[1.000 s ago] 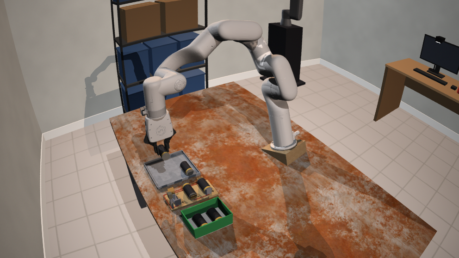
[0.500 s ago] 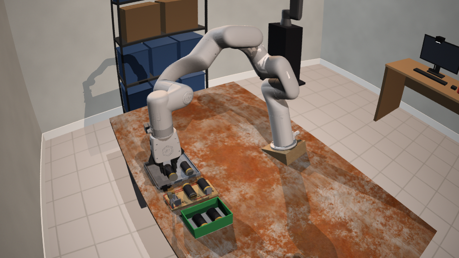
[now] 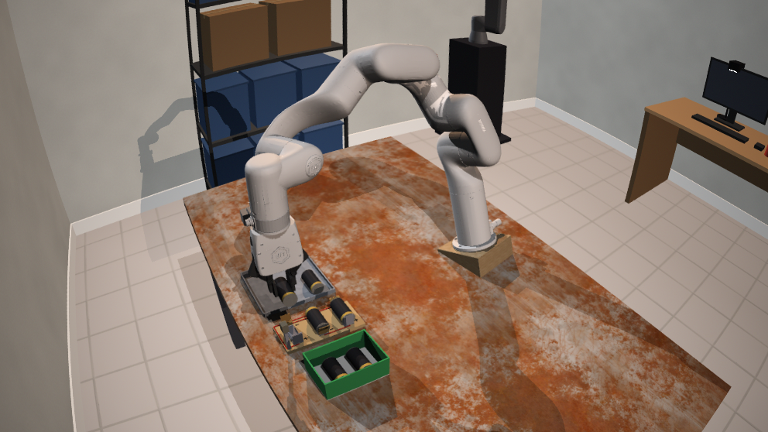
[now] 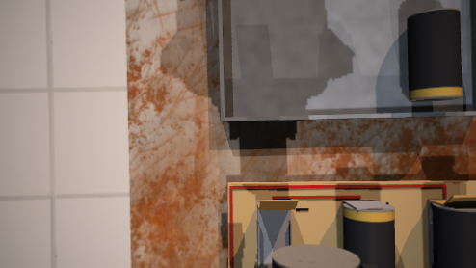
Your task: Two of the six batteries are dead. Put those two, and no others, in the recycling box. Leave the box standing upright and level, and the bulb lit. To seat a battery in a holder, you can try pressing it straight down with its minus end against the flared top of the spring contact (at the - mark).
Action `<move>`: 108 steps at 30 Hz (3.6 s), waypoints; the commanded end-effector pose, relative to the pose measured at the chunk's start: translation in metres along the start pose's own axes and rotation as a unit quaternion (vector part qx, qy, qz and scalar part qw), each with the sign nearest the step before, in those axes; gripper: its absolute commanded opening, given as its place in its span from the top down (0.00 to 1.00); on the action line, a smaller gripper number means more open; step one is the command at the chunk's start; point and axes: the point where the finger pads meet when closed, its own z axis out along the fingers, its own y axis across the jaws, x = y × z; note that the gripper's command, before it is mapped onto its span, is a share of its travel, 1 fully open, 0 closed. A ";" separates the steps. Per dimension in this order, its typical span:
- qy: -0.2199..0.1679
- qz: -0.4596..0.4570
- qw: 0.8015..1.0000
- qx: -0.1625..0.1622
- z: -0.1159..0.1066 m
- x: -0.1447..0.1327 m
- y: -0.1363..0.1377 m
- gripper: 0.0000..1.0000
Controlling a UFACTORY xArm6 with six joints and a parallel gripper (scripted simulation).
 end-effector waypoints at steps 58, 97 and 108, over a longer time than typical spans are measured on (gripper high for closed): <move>-0.001 0.001 1.000 0.002 0.054 0.000 -0.003 0.72; -0.001 0.001 1.000 0.002 0.096 -0.001 -0.003 0.72; -0.001 0.001 1.000 0.002 0.110 -0.001 -0.003 0.72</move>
